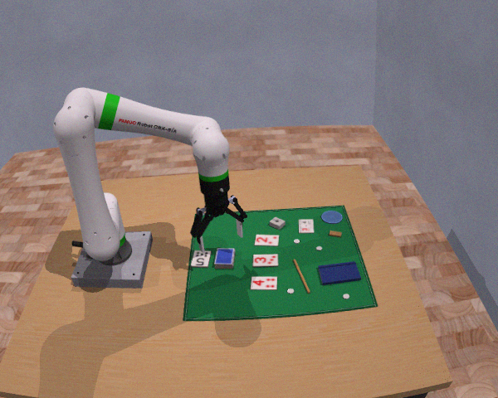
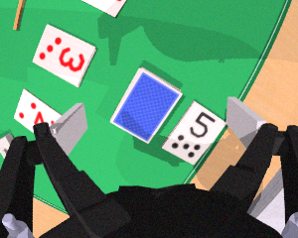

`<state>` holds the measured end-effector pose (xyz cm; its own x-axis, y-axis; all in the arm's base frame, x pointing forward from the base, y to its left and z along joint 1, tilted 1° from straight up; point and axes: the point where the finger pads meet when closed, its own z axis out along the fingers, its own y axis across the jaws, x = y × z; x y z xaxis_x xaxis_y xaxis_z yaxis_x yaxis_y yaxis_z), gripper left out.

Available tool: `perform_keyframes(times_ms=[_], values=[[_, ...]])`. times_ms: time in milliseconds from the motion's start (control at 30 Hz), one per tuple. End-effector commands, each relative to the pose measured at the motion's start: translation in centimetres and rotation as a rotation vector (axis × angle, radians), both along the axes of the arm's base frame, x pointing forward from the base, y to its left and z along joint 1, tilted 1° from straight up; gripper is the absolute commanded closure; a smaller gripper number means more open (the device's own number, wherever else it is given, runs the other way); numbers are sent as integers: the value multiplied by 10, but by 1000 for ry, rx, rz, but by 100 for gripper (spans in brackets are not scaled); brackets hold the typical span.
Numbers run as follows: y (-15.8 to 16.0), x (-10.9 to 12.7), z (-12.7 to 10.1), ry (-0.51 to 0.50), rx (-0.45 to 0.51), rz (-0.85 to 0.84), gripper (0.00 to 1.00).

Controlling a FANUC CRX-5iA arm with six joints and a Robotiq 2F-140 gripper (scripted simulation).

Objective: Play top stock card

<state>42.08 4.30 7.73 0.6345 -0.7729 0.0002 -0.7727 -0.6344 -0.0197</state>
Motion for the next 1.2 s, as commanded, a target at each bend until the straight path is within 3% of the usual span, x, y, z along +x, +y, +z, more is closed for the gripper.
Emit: perform_keyframes(times_ms=[0, 67, 500, 600, 667, 967, 1100, 1167], values=[[0, 0, 0, -1, -1, 76, 0], [0, 0, 0, -1, -2, 88, 0], [0, 0, 0, -10, -14, 855, 0], [0, 0, 0, -10, -15, 865, 0], [0, 0, 0, -12, -17, 1039, 0], [-1, 0, 0, -17, -25, 1484, 0], [-1, 0, 0, -19, -29, 1756, 0], [-1, 0, 0, -19, -29, 1756, 0]])
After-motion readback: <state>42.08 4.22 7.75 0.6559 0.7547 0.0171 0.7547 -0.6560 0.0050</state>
